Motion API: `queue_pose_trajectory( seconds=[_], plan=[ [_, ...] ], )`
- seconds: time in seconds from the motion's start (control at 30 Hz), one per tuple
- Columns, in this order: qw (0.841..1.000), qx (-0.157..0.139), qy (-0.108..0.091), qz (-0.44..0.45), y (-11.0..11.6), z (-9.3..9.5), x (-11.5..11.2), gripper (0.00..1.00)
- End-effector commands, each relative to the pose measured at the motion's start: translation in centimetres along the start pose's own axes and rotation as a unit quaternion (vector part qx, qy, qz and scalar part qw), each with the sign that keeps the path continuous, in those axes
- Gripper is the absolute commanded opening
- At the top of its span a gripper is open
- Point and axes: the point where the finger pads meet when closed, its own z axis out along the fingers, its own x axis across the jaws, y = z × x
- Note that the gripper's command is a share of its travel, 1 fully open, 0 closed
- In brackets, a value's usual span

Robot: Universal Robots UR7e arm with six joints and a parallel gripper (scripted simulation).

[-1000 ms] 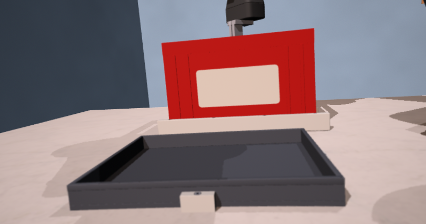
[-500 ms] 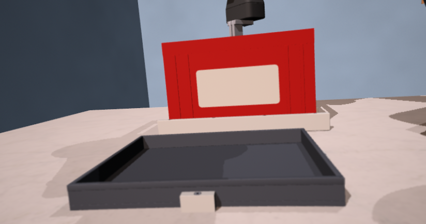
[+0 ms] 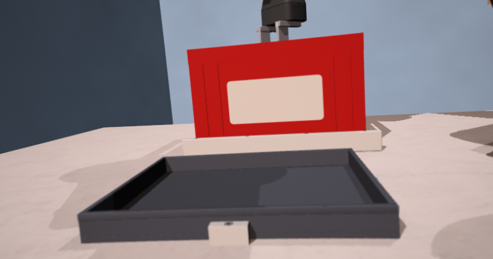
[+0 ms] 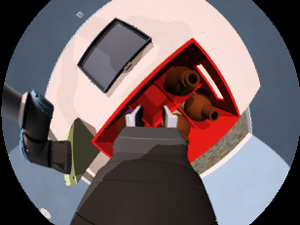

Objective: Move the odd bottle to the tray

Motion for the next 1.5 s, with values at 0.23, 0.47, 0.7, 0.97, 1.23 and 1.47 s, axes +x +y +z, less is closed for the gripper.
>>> queue_pose_trajectory(
  seconds=[0.23, 0.47, 0.7, 0.97, 1.23, 1.47],
  plan=[
    [1.0, 0.0, 0.001, 0.0, 0.0, 0.0, 0.0, 1.0],
    [1.0, 0.0, 0.001, 0.0, 0.0, 0.0, 0.0, 1.0],
    [1.0, 0.0, 0.001, 0.0, 0.0, 0.0, 0.0, 1.0],
    [1.0, 0.0, 0.001, 0.0, 0.0, -0.4, 0.0, 1.0],
    [1.0, 0.0, 0.001, 0.0, 0.0, -2.0, 0.0, 1.0],
    [1.0, 0.0, 0.001, 0.0, 0.0, -3.6, 0.0, 1.0]
  ],
)
